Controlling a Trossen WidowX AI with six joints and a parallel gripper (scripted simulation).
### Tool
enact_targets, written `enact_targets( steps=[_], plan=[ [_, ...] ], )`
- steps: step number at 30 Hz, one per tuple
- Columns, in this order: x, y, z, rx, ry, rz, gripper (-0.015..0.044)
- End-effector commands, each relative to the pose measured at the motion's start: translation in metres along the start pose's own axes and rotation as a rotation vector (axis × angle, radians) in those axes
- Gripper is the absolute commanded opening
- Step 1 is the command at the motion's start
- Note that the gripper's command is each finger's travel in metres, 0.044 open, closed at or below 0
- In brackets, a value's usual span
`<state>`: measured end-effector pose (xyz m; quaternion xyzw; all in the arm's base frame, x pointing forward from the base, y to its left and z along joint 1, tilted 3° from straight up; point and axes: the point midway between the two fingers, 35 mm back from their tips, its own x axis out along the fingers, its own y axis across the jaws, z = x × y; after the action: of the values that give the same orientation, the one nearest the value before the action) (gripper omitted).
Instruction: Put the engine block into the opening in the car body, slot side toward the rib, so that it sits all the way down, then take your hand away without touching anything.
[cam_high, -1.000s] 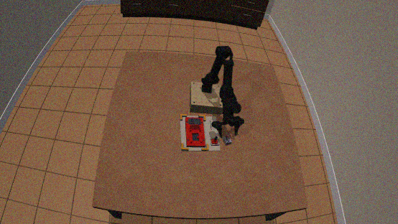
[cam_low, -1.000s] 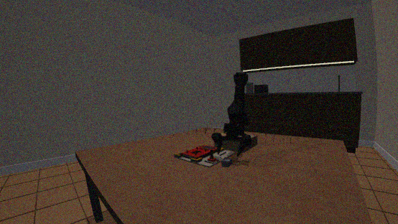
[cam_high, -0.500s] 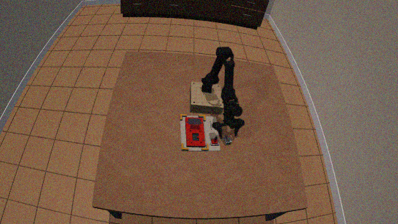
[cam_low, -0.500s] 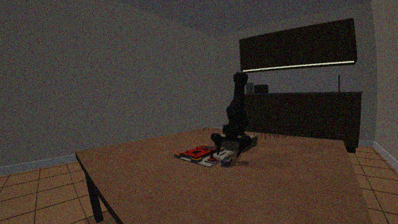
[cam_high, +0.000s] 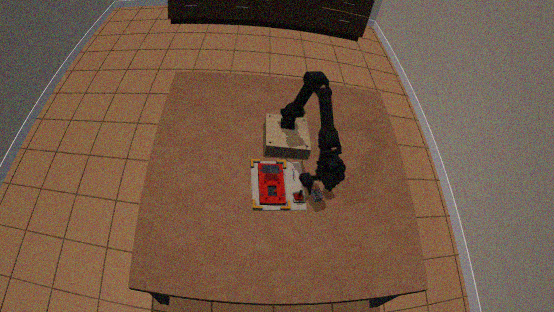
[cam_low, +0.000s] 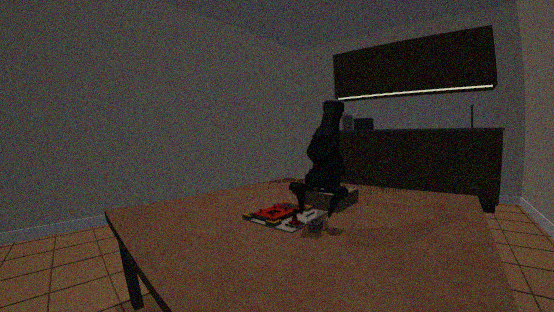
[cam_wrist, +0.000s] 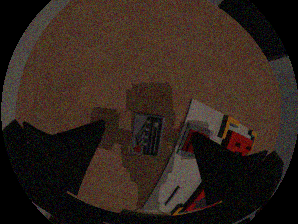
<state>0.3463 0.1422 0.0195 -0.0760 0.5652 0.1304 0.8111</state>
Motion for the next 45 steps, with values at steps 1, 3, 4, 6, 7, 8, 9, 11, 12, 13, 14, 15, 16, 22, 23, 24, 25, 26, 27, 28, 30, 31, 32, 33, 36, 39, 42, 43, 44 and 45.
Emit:
enact_targets(
  steps=[1, 3, 4, 6, 7, 8, 9, 11, 12, 13, 14, 15, 16, 22, 23, 24, 25, 26, 27, 28, 30, 31, 32, 33, 36, 39, 42, 43, 44, 45],
  plan=[
    [-0.037, 0.000, 0.011, -0.005, 0.292, 0.020, 0.0440],
    [-0.044, 0.000, 0.012, -0.003, 0.335, 0.022, 0.0440],
    [-0.045, 0.000, 0.012, -0.003, 0.340, 0.022, 0.0440],
    [-0.045, 0.000, 0.012, -0.003, 0.340, 0.022, 0.0440],
    [-0.045, 0.000, 0.012, -0.003, 0.340, 0.022, 0.0440],
    [-0.045, 0.000, 0.012, -0.003, 0.340, 0.022, 0.0440],
    [-0.045, 0.000, 0.012, -0.003, 0.340, 0.022, 0.0440],
    [-0.045, 0.000, 0.012, -0.003, 0.340, 0.022, 0.0440],
    [-0.045, 0.000, 0.012, -0.003, 0.340, 0.022, 0.0440],
    [-0.045, 0.000, 0.012, -0.003, 0.340, 0.022, 0.0440],
    [-0.045, 0.000, 0.012, -0.003, 0.340, 0.022, 0.0440],
    [-0.045, 0.000, 0.012, -0.003, 0.340, 0.022, 0.0440],
    [-0.045, 0.000, 0.012, -0.003, 0.340, 0.022, 0.0440],
    [-0.041, -0.002, 0.016, -0.003, 0.340, 0.022, 0.0440],
    [-0.033, -0.002, 0.013, -0.003, 0.340, 0.022, 0.0440],
    [-0.021, -0.001, 0.009, -0.003, 0.340, 0.022, 0.0440],
    [-0.013, -0.001, 0.006, -0.003, 0.340, 0.022, 0.0440],
    [-0.011, -0.001, 0.005, -0.003, 0.340, 0.022, 0.0440],
    [-0.011, -0.001, 0.005, -0.003, 0.340, 0.022, 0.0440],
    [-0.011, -0.001, 0.005, -0.003, 0.340, 0.022, 0.0440],
    [-0.009, -0.001, 0.004, -0.003, 0.340, 0.022, 0.0440],
    [-0.003, -0.001, 0.002, -0.003, 0.340, 0.022, 0.0440],
    [0.002, -0.001, 0.000, -0.003, 0.340, 0.022, 0.0440],
    [0.004, -0.001, -0.001, -0.003, 0.340, 0.022, 0.0440],
    [0.004, -0.001, -0.001, -0.003, 0.340, 0.022, 0.0440],
    [0.007, -0.001, -0.002, -0.003, 0.340, 0.022, 0.0440],
    [0.012, -0.001, -0.003, -0.003, 0.340, 0.022, 0.0440],
    [0.013, -0.001, -0.004, -0.003, 0.340, 0.022, 0.0440],
    [0.015, -0.001, -0.004, -0.003, 0.340, 0.022, 0.0440],
    [0.016, -0.001, -0.005, -0.003, 0.340, 0.022, 0.0440]
  ],
)
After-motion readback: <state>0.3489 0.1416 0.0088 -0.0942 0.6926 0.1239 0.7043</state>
